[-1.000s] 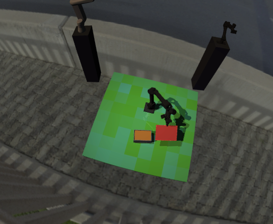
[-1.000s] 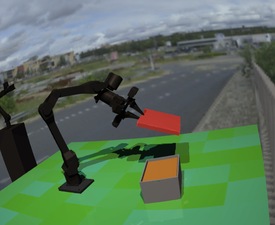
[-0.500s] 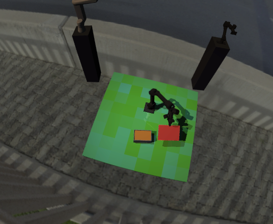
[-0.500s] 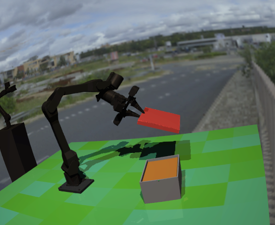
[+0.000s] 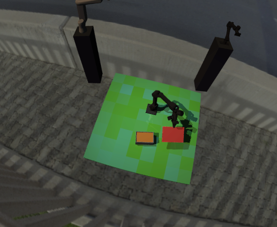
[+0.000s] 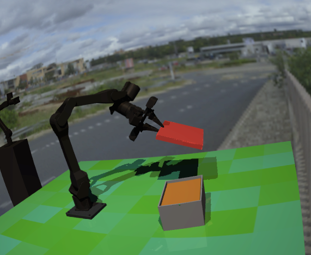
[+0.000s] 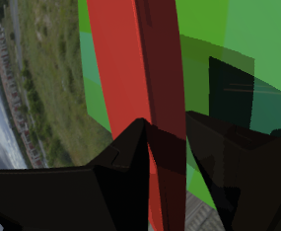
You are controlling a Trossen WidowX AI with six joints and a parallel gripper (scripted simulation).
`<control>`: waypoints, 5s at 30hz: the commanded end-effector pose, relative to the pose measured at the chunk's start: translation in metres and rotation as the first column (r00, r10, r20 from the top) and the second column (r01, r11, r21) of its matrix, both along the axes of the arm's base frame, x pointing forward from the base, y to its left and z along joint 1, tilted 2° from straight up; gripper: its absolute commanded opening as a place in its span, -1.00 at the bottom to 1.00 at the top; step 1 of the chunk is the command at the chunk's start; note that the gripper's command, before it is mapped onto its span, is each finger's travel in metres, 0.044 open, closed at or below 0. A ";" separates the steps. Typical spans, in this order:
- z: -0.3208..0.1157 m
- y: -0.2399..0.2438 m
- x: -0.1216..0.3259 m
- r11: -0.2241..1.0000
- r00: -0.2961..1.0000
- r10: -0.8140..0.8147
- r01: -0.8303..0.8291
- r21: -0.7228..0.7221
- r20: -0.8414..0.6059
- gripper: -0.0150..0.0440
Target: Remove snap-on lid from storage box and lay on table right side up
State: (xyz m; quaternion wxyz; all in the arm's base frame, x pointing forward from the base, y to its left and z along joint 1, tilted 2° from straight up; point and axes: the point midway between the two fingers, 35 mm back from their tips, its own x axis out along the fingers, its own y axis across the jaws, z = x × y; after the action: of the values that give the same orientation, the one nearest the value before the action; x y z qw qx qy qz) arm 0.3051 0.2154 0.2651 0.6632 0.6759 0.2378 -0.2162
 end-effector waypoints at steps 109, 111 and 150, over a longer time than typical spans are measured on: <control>-0.093 0.000 0.005 1.000 1.000 -0.008 0.008 0.003 0.006 -0.49; -0.094 0.000 0.005 1.000 1.000 -0.008 0.008 0.003 0.006 -0.49; -0.125 0.001 0.006 1.000 1.000 -0.008 0.008 0.003 0.006 -0.49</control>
State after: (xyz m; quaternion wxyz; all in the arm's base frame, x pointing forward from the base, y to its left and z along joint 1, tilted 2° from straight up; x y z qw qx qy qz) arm 0.3110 0.2157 0.1416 0.6610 0.6788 0.2339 -0.2183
